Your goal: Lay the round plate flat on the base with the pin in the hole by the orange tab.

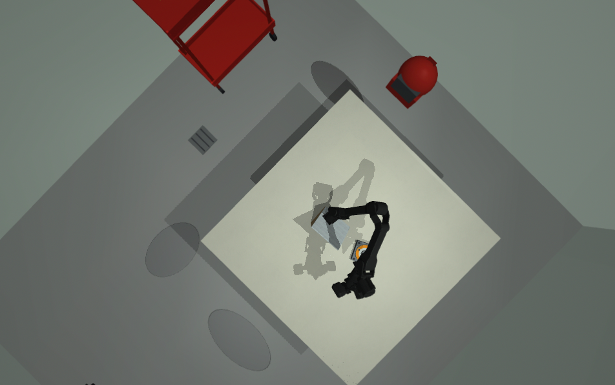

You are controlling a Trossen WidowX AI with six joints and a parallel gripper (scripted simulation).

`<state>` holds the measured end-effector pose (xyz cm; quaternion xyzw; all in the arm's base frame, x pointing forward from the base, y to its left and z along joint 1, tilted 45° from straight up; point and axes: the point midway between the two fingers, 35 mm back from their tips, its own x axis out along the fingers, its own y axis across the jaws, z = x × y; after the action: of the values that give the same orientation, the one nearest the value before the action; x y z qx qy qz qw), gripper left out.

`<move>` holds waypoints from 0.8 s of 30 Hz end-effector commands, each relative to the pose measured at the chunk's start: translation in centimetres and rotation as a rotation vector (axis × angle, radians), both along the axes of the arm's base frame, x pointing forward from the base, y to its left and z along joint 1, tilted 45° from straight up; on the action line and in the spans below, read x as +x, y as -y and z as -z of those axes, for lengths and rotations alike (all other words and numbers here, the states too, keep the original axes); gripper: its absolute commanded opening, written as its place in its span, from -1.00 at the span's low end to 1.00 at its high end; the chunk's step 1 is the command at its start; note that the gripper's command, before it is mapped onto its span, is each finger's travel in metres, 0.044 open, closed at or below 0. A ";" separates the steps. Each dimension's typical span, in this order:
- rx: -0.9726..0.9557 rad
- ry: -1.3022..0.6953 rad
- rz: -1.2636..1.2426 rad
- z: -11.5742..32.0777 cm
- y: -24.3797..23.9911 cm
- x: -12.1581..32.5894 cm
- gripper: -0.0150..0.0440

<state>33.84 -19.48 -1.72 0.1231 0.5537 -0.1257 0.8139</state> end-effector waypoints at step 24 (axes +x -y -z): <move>0.752 -0.314 -0.679 -7.4 -26.7 -2.9 -0.49</move>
<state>30.94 6.67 5.87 0.1971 0.6850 0.3319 0.6178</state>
